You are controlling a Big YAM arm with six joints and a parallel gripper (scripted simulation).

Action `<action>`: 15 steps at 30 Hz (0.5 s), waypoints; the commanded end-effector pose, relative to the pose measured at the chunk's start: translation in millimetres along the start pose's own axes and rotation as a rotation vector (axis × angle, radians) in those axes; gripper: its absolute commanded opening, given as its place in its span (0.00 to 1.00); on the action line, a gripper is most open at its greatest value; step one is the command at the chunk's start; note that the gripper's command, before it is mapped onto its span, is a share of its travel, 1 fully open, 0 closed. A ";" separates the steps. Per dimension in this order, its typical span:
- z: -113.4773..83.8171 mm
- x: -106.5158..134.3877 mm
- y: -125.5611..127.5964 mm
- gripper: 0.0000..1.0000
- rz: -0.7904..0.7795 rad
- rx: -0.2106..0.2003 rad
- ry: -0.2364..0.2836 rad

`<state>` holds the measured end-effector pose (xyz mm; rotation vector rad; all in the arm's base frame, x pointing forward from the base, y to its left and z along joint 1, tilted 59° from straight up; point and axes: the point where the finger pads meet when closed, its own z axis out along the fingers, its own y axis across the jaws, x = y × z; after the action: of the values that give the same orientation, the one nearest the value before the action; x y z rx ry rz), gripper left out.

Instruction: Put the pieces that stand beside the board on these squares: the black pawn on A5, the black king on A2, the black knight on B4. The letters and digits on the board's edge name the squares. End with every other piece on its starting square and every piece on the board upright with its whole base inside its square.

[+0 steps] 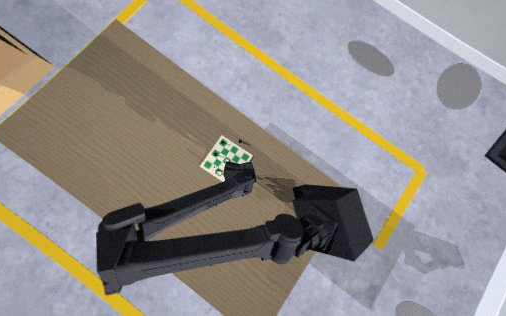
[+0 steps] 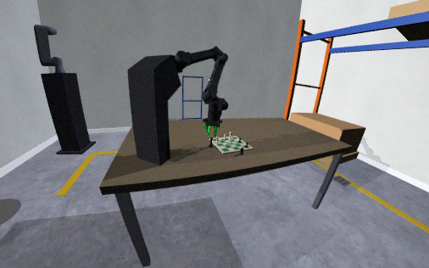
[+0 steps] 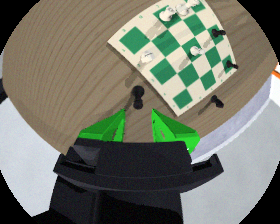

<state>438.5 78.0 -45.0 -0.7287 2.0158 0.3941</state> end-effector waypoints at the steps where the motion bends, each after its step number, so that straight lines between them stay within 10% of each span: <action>1: -0.8 9.0 4.0 0.39 0.008 -0.004 0.007; 15: -4.8 15.7 3.8 0.39 0.013 0.001 0.014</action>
<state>437.9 78.0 -48.3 -0.7288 2.0165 0.3950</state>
